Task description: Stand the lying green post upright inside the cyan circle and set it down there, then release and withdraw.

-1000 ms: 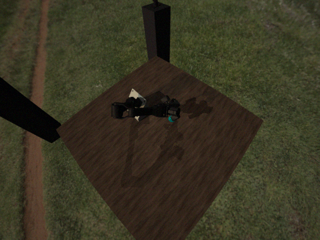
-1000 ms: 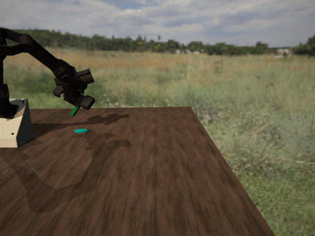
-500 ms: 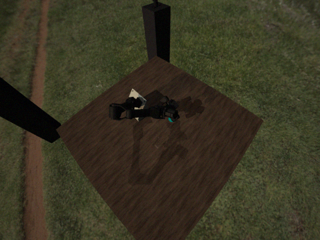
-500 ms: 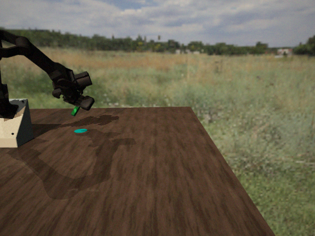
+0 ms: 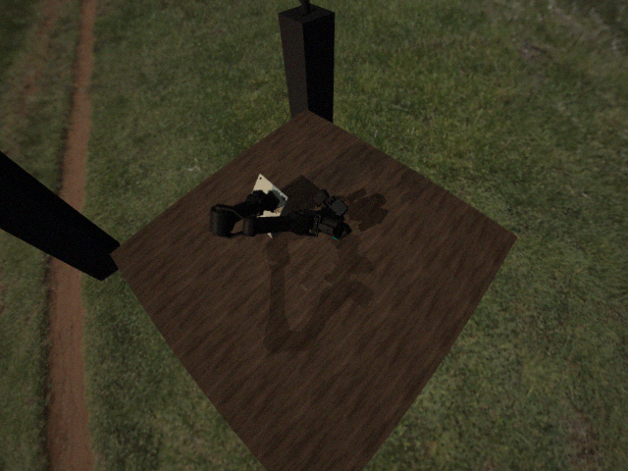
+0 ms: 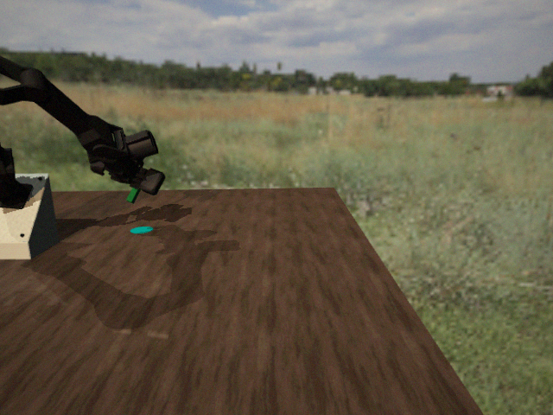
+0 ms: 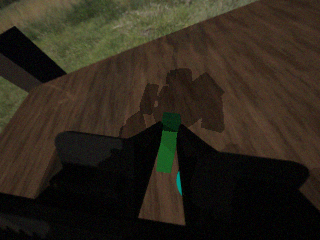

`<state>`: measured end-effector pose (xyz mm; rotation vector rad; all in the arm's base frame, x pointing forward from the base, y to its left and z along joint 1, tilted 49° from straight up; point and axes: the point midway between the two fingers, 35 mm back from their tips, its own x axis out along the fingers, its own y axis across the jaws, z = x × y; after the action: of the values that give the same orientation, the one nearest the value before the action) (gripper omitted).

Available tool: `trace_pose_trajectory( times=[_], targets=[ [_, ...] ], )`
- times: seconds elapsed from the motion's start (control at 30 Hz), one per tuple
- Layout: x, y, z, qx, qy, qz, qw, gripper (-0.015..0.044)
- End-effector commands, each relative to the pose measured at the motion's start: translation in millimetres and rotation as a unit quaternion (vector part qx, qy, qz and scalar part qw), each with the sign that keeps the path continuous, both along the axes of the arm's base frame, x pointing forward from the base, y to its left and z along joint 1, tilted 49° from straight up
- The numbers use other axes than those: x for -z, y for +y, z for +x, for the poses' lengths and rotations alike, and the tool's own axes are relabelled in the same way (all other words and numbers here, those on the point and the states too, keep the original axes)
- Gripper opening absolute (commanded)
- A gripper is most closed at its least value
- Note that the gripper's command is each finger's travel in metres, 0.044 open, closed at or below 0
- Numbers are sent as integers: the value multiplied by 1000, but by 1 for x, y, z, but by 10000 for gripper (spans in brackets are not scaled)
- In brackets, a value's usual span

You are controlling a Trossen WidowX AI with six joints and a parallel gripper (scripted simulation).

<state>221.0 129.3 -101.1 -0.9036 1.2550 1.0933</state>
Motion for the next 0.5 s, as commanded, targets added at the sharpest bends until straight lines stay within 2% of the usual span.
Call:
trace_pose_trajectory(
  times=[0.0, 0.47],
  targets=[
    [-2, 0, 0, -4, -7, 16, 1000, 23],
    [-8, -1, 1, -15, -32, 62, 997, 23]
  ],
)
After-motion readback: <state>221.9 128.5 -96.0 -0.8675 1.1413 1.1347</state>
